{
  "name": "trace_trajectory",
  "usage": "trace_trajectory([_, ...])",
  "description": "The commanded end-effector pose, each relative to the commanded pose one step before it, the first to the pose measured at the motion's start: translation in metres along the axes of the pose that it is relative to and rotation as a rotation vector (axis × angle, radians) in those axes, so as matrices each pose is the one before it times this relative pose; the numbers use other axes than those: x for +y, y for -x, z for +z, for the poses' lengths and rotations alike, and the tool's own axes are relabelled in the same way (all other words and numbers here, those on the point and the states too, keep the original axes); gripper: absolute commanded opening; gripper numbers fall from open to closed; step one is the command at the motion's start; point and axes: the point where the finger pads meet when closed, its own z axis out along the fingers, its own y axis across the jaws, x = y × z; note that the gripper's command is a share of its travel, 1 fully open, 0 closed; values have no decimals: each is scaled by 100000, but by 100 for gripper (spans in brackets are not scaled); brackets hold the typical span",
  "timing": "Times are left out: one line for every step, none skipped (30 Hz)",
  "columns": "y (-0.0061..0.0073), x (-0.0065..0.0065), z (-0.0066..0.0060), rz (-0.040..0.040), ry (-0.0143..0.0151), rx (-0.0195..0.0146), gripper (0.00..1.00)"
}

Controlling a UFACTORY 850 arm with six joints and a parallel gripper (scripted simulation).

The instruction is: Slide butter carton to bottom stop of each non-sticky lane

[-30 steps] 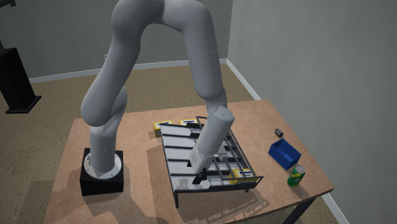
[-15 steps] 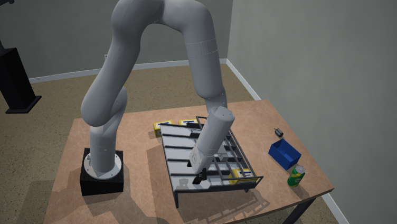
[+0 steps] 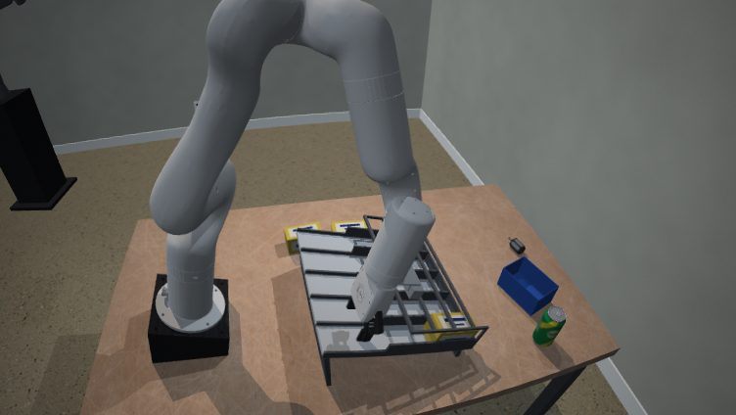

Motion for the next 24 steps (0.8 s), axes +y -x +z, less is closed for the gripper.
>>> trace_trajectory([-52, 31, -63, 10, 69, 137, 100])
trace_trajectory([0, 0, 0, 0, 0, 0, 100])
trace_trajectory([0, 0, 0, 0, 0, 0, 100])
trace_trajectory([0, 0, 0, 0, 0, 0, 100])
trace_trajectory([0, 0, 0, 0, 0, 0, 100])
trace_trajectory([0, 0, 0, 0, 0, 0, 100])
trace_trajectory([0, 0, 0, 0, 0, 0, 100])
trace_trajectory([0, 0, 0, 0, 0, 0, 100])
trace_trajectory([0, 0, 0, 0, 0, 0, 100])
trace_trajectory([0, 0, 0, 0, 0, 0, 100])
trace_trajectory([0, 0, 0, 0, 0, 0, 100])
trace_trajectory([0, 0, 0, 0, 0, 0, 100])
trace_trajectory([0, 0, 0, 0, 0, 0, 100])
trace_trajectory([0, 0, 0, 0, 0, 0, 100])
trace_trajectory([0, 0, 0, 0, 0, 0, 100])
trace_trajectory([0, 0, 0, 0, 0, 0, 100])
trace_trajectory([0, 0, 0, 0, 0, 0, 100])
trace_trajectory([-8, 16, 2705, 0, 0, 0, 100])
trace_trajectory([0, 0, 0, 0, 0, 0, 100])
trace_trajectory([0, 0, 0, 0, 0, 0, 100])
trace_trajectory([0, 0, 0, 0, 0, 0, 100])
trace_trajectory([0, 0, 0, 0, 0, 0, 100])
trace_trajectory([0, 0, 0, 0, 0, 0, 100])
trace_trajectory([0, 0, 0, 0, 0, 0, 100])
